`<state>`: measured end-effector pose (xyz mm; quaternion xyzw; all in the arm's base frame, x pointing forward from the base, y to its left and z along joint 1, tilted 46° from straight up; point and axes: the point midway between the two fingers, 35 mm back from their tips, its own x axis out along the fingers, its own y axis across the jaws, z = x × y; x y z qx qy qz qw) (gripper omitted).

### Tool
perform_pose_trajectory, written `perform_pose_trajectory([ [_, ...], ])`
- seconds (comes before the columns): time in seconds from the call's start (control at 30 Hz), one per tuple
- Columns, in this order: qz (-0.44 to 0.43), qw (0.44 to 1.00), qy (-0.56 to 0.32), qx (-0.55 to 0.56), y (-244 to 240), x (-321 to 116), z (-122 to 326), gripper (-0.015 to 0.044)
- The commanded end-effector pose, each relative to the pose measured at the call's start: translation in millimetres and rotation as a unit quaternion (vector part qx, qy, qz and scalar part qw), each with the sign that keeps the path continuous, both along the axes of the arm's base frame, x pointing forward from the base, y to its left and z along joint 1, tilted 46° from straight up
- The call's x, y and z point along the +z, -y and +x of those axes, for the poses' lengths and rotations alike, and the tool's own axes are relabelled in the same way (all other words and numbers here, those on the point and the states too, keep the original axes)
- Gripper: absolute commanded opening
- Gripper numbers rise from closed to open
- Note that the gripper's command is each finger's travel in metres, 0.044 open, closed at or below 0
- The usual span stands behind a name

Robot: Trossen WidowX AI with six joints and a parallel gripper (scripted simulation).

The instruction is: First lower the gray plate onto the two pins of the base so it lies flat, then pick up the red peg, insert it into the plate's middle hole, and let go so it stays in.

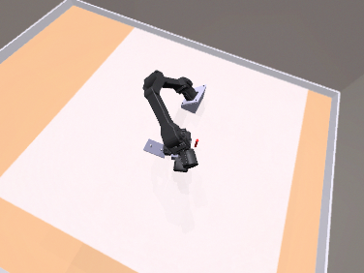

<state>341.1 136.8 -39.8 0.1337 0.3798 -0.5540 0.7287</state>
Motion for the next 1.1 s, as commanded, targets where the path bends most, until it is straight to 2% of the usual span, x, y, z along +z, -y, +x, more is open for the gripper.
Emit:
perform_pose_trajectory([
  [0.0, 0.005, 1.0, 0.004, 0.0, -10.5, 10.2, 0.0, 0.0],
  [0.6, 0.003, 1.0, 0.004, -0.001, -43.3, 51.0, -12.1, 0.0],
  [1.07, 0.011, 0.999, 0.027, -0.023, -5.6, 62.7, 1.3, 0.0],
])
